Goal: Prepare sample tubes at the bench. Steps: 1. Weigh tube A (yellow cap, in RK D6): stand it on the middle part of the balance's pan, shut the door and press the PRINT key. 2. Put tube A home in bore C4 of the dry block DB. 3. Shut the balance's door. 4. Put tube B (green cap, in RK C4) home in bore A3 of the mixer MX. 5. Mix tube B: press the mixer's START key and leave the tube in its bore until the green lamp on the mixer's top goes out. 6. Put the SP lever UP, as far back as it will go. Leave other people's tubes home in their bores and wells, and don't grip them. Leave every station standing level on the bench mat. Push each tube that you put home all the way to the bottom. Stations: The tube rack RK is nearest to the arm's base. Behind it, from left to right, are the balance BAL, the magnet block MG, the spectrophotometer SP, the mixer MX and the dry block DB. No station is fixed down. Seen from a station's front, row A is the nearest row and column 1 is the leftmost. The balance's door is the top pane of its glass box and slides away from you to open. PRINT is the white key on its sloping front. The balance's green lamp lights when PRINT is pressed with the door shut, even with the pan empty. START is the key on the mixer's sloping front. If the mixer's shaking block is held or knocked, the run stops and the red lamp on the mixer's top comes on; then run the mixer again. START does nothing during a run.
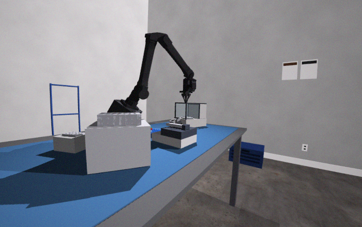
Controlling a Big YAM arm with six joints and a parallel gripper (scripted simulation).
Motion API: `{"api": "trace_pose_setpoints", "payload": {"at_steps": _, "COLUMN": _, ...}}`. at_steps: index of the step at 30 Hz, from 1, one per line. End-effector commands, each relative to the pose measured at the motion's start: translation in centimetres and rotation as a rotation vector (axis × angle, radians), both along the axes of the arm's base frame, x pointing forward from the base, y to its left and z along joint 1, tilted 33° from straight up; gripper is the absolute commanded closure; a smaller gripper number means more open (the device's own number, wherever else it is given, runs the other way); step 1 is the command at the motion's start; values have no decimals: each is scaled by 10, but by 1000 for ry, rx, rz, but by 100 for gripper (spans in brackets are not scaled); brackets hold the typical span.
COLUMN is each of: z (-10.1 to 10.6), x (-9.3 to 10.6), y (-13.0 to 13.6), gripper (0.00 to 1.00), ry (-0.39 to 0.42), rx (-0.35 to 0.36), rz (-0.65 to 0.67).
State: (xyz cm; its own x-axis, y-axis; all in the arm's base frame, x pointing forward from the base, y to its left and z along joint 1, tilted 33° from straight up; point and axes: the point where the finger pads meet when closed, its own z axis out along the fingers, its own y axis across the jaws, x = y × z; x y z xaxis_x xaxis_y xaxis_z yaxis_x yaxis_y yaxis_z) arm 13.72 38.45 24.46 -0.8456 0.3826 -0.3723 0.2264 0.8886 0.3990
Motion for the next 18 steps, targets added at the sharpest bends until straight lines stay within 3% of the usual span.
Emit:
{"api": "trace_pose_setpoints", "payload": {"at_steps": 1, "z": 18, "x": 4, "y": 12, "gripper": 94, "ry": -2, "rx": 20, "rz": 6}}
{"api": "trace_pose_setpoints", "payload": {"at_steps": 18, "z": 24, "x": 8, "y": 25, "gripper": 94, "ry": -2, "rx": 19, "rz": 6}}
